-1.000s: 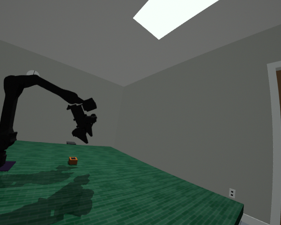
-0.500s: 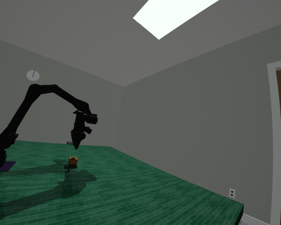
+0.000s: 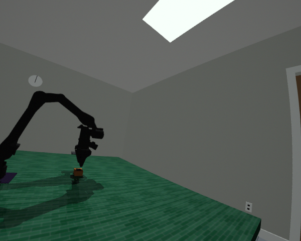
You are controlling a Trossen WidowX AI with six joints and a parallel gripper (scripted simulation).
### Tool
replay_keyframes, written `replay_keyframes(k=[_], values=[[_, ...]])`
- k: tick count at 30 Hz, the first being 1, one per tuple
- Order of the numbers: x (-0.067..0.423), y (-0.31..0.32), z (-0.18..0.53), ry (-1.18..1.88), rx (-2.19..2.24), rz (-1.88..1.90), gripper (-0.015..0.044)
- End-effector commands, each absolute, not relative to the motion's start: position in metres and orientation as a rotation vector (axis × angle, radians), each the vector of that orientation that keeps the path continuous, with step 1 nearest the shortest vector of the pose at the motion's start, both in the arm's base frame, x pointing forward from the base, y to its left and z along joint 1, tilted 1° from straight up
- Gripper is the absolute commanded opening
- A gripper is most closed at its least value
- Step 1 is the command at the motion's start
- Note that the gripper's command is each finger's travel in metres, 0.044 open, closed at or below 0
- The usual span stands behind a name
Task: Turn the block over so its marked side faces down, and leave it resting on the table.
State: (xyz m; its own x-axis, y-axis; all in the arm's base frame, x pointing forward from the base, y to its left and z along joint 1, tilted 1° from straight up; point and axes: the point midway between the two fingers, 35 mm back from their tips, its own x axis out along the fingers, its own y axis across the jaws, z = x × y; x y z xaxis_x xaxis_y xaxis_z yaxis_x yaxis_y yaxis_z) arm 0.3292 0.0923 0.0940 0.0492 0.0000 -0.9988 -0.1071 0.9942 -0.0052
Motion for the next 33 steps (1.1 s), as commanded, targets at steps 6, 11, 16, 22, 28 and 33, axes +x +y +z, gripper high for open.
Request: replay_keyframes(k=[6,11,16,22,28,33], values=[[0.328,0.09,0.08,1.531,-0.093,0.079,0.044],[0.329,0.09,0.072,1.531,-0.093,0.078,0.044],[0.329,0.089,0.064,1.531,-0.093,0.078,0.044],[0.329,0.089,0.054,1.531,-0.093,0.079,0.044],[0.329,0.089,0.05,1.531,-0.093,0.079,0.0387],[0.329,0.089,0.05,1.531,-0.093,0.079,0.0276]])
